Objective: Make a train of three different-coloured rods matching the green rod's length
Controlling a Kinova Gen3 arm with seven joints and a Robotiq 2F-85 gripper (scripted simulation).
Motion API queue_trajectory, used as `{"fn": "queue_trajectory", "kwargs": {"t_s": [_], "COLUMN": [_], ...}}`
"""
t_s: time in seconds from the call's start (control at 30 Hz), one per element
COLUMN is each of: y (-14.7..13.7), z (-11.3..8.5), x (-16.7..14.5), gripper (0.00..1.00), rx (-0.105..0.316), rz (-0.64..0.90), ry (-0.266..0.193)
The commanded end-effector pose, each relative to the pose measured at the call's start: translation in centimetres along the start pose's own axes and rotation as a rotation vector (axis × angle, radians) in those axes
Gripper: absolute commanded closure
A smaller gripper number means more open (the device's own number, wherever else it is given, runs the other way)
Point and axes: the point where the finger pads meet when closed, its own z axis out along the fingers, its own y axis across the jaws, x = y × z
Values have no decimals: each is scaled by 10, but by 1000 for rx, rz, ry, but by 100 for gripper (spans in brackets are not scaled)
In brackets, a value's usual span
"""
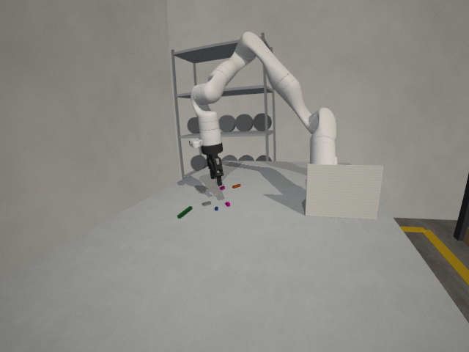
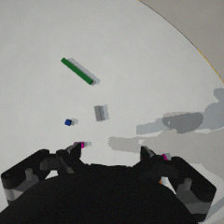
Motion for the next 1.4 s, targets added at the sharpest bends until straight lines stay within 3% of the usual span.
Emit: {"fn": "queue_trajectory", "kwargs": {"t_s": [0.0, 0.03, 0.2, 0.23, 0.5, 0.53, 0.87, 1.37], "y": [-1, -15, -15, -28, -28, -39, -58, -70], "z": [0, -2, -2, -3, -3, -4, -6, -8], "x": [0, 2, 2, 4, 4, 5, 5, 5], "gripper": [0, 0, 0, 0, 0, 0, 0, 0], "rx": [-4, 7, 7, 17, 17, 25, 39, 48], "rz": [-4, -30, -30, -53, -53, -73, -106, -128], "ry": [1, 15, 15, 28, 28, 39, 56, 67]}}
